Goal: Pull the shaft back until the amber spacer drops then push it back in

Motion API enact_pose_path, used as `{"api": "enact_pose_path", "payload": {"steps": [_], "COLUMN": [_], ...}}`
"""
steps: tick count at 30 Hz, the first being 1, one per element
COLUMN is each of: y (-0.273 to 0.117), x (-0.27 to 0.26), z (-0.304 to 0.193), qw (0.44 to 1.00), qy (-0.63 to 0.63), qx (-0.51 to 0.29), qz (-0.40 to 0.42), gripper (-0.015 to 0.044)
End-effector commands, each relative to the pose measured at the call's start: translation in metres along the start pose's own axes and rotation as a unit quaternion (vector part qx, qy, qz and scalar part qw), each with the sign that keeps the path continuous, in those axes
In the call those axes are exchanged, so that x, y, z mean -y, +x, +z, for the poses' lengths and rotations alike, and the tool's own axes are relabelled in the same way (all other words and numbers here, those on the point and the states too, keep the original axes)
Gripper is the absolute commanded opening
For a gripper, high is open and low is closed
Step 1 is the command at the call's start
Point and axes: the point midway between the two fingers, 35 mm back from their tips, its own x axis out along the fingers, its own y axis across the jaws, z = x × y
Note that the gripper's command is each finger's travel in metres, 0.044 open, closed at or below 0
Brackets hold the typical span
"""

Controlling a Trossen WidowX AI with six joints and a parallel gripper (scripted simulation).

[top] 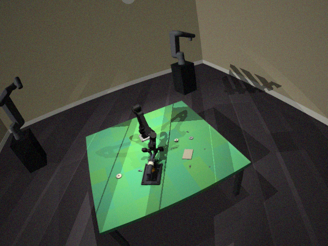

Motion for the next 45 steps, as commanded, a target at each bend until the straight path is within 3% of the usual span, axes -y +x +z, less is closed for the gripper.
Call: {"api": "enact_pose_path", "payload": {"steps": [1,45], "y": [0.002,0.012], "x": [0.001,0.001], "z": [0.002,0.009], "qw": [1.000,1.000], "qy": [0.000,0.000], "qx": [0.001,0.002], "qz": [-0.001,-0.001], "gripper": [0.0000,0.0000]}}
